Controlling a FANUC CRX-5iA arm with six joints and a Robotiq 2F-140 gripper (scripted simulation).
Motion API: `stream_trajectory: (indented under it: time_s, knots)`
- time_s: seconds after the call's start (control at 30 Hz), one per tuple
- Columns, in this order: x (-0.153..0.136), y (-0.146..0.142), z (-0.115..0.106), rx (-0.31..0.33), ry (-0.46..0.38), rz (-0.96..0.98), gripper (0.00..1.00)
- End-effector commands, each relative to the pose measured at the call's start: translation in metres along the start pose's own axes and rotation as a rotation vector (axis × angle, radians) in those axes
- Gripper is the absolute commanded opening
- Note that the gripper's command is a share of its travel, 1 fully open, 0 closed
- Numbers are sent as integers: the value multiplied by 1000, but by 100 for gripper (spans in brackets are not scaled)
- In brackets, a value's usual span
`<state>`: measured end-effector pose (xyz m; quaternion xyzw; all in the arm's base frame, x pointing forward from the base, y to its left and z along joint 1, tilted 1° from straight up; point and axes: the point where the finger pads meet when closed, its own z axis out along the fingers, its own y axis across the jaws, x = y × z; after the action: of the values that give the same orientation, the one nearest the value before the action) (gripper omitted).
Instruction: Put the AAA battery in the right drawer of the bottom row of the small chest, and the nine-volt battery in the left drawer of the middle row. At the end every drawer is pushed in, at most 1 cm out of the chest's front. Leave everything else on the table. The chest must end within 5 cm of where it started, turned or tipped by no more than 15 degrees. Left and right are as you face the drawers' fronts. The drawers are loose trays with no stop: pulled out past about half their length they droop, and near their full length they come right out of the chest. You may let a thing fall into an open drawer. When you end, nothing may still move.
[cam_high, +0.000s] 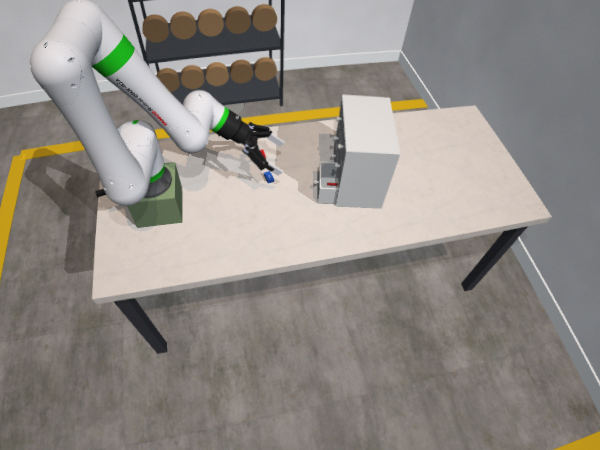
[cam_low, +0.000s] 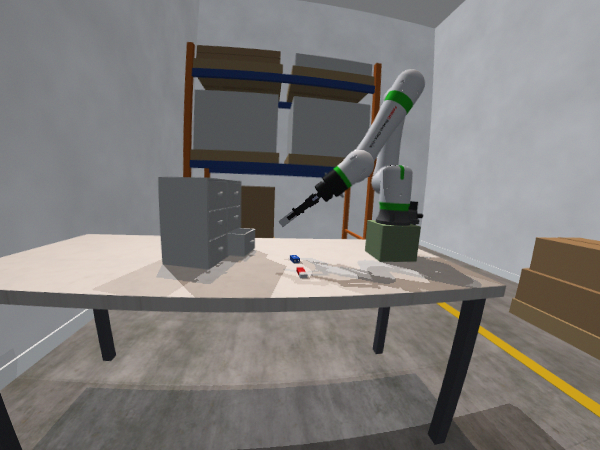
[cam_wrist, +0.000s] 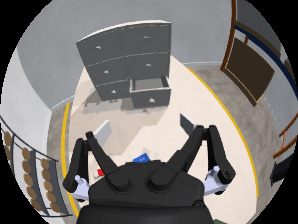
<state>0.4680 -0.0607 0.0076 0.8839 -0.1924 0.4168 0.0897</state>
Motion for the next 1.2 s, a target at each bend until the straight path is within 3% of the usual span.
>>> stream_trajectory:
  time_s: [0.0, 0.7, 1.17]
  knots:
    - [-2, 0, -4, 0, 0, 0, 100]
    - [-3, 0, -6, -1, -11, 0, 100]
    - [0, 0, -8, 0, -97, 0, 100]
